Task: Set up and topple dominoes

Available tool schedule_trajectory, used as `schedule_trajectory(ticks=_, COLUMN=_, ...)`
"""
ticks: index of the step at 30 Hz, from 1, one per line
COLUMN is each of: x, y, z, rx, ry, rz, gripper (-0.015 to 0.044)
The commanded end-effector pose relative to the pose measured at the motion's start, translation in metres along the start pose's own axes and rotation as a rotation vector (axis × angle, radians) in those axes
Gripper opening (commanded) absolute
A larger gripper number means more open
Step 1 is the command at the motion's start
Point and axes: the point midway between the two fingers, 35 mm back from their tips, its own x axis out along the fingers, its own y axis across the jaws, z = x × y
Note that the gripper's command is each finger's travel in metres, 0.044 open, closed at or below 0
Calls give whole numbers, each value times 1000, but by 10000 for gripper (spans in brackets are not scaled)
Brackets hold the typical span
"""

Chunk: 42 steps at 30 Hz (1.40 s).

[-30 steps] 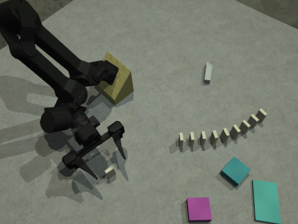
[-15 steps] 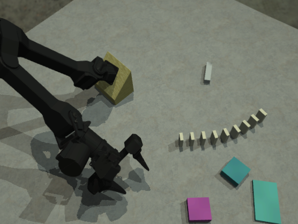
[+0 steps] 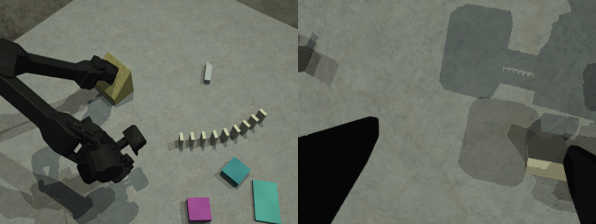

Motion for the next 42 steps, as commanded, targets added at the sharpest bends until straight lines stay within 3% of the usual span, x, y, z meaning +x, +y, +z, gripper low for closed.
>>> schedule_trajectory(ticks=1, x=-40, y=-24, z=-7, rx=-65, ry=136, rz=-227, gripper=440)
schedule_trajectory(ticks=10, x=-39, y=-25, z=-7, rx=-65, ry=136, rz=-227, gripper=440)
schedule_trajectory(ticks=19, x=21, y=-39, z=-15, rx=-65, ry=134, rz=-230, gripper=440)
schedule_trajectory(ticks=33, x=36, y=-44, z=-17, rx=-65, ry=134, rz=-232, gripper=440)
schedule_trajectory(ticks=42, x=36, y=-44, z=-17, rx=-65, ry=134, rz=-232, gripper=204)
